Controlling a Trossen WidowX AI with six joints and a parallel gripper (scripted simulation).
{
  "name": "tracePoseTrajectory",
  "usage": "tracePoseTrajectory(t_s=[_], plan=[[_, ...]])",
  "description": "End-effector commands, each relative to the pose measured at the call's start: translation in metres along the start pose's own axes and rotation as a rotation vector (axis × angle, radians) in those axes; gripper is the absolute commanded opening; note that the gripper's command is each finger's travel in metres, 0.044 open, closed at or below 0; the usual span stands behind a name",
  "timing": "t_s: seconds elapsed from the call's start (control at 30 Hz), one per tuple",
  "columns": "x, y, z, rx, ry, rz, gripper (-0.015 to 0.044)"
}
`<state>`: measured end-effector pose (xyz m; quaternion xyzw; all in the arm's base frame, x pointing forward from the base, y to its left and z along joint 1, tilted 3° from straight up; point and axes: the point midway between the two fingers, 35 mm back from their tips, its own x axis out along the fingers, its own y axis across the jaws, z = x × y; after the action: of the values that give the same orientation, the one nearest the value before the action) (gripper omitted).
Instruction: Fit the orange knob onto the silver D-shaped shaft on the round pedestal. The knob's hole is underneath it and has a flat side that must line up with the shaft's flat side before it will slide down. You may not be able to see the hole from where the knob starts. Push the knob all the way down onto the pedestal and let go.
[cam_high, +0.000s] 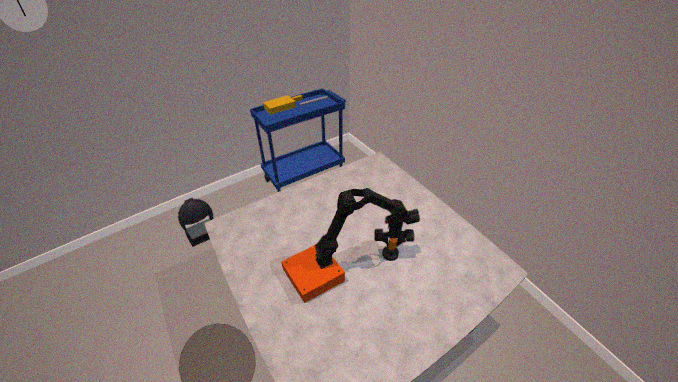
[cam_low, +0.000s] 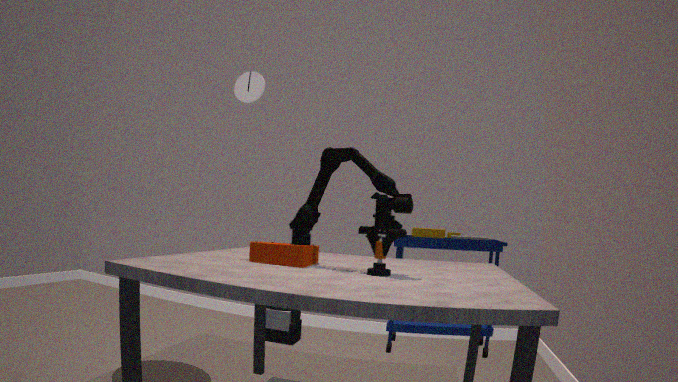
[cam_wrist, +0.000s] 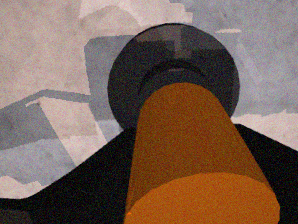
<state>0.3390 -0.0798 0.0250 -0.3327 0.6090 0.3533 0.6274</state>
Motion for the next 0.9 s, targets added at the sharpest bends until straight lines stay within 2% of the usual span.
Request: tracePoseTrajectory(t_s=[0.0,0.3,0.87], plan=[[-0.0037,0.002,-0.0004,-0.001,0.003,0.001,0.0],[-0.0032,0.0011,-0.0002,-0.211,0.003,0.001,0.0],[0.0003,-0.0009,0.0,-0.211,0.003,0.001,0.0]])
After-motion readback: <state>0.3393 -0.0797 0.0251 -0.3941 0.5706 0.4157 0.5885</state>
